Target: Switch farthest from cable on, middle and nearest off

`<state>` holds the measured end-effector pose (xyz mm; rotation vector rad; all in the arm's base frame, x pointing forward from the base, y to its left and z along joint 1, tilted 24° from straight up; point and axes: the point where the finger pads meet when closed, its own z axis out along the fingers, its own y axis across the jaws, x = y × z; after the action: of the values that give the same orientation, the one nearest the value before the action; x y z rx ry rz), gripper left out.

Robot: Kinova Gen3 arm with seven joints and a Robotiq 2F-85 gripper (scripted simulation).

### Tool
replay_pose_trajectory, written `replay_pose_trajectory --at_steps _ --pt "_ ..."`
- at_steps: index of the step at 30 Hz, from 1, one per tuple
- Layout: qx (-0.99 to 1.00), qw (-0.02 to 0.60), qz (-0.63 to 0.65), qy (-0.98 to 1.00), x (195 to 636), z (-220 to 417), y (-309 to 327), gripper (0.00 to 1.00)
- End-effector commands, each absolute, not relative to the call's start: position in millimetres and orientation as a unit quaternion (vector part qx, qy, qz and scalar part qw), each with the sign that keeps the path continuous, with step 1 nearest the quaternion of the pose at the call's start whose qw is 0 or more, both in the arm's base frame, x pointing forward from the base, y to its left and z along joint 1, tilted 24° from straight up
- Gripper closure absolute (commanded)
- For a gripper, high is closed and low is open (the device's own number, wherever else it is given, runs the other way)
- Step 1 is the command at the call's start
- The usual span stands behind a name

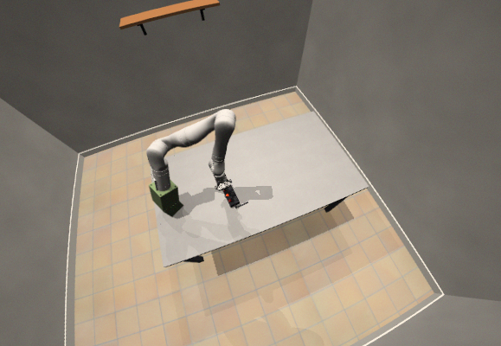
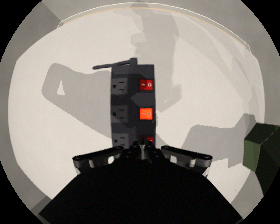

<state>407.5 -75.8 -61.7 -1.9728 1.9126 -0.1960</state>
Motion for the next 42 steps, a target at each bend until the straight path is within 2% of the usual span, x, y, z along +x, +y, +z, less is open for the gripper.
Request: replay_pose_trajectory --at_steps 1,42 --pt "-0.703 0.192 -0.070 0.681 407.7 -61.4 -76.2 1.00" --pt "-0.703 0.192 -0.070 0.681 410.8 -69.3 -74.7 1.00"
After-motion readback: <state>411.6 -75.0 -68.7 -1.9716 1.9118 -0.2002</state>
